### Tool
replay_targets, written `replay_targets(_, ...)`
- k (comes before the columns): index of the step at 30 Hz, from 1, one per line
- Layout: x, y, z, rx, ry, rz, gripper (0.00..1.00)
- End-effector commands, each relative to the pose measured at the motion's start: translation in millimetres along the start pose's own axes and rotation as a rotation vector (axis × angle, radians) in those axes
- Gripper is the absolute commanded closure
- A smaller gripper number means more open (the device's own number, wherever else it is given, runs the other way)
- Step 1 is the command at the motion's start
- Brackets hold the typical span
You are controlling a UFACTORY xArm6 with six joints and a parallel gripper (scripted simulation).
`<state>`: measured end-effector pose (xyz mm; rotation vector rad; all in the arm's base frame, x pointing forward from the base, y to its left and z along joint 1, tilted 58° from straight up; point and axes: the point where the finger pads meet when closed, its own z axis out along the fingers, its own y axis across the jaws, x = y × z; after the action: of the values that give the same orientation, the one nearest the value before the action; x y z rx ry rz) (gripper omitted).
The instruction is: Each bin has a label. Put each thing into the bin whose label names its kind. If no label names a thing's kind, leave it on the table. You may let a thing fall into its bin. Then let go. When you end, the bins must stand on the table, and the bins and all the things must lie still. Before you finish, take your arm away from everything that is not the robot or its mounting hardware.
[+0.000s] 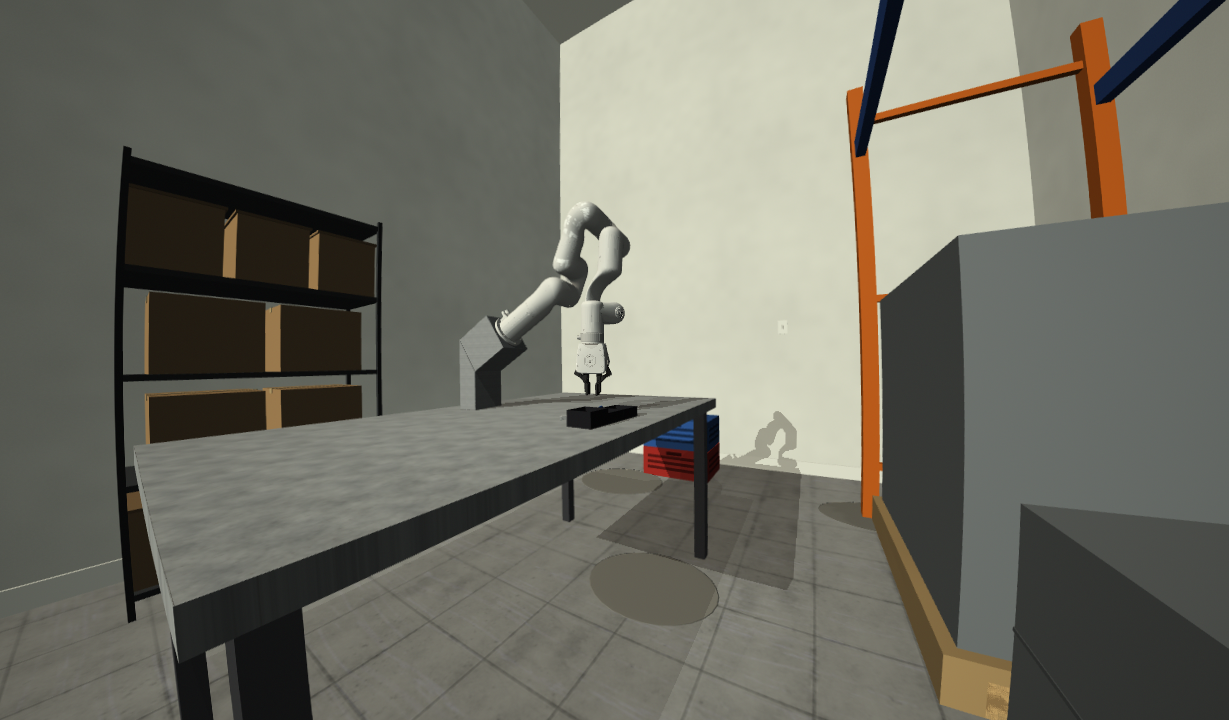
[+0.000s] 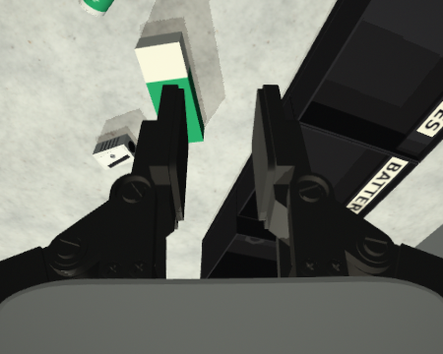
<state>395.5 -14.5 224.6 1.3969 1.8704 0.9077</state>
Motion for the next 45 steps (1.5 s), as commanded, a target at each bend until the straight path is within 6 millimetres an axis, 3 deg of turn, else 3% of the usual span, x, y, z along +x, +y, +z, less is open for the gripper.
replay_targets(1, 45.2, -3.2, -0.9, -0.032, -0.060, -0.004, 0.72)
replay_targets(11, 119.2, -14.8, 2.3, -0.030, -0.055, -0.004, 0.72)
replay_targets(13, 119.2, -14.8, 2.3, -0.030, -0.055, -0.004, 0.72)
replay_targets(14, 137.6, -17.7, 2.9, -0.010, -0.025, -0.003, 0.72)
replay_targets(16, 142.9, -18.3, 3.2, 0.001, -0.010, -0.003, 0.72)
replay_targets(45, 134.4, -17.5, 2.6, 0.021, 0.018, -0.001, 0.72)
